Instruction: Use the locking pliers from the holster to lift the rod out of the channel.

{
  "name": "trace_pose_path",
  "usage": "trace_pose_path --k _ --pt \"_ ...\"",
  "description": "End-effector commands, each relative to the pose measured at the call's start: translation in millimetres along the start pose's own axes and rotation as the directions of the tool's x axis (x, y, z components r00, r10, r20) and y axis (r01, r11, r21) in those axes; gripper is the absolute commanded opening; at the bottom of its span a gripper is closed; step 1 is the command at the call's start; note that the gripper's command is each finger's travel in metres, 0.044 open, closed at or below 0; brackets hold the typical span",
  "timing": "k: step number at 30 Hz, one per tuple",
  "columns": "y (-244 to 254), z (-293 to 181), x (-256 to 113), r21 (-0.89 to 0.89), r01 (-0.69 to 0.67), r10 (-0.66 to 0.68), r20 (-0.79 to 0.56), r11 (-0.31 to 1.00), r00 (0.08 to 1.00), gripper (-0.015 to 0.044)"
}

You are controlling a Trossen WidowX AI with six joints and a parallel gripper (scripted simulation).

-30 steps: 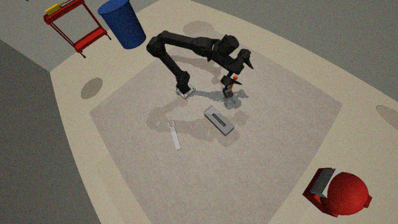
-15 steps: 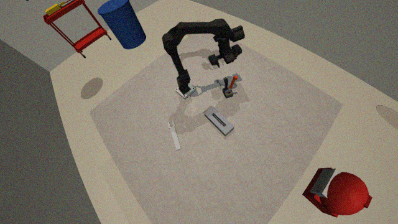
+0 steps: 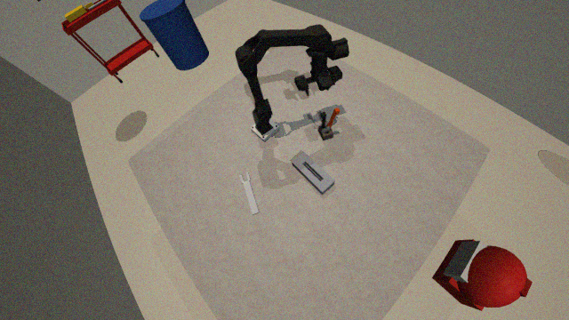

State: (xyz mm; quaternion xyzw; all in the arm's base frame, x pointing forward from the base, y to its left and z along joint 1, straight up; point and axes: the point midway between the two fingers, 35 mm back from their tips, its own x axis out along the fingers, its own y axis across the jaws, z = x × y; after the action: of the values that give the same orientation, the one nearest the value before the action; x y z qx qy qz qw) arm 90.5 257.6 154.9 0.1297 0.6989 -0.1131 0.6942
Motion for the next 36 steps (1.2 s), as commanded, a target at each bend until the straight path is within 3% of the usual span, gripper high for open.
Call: trace_pose_path --k 1,17,36 --pt "0.2 22.4 -1.1 0.007 -0.001 0.001 0.007 1.0 1.0 0.044" --pt "-0.4 88.4 6.0 0.007 -0.001 0.001 0.012 1.0 1.0 0.044" --pt "-0.9 132.2 5.9 0.007 -0.001 0.001 0.016 1.0 1.0 0.044"
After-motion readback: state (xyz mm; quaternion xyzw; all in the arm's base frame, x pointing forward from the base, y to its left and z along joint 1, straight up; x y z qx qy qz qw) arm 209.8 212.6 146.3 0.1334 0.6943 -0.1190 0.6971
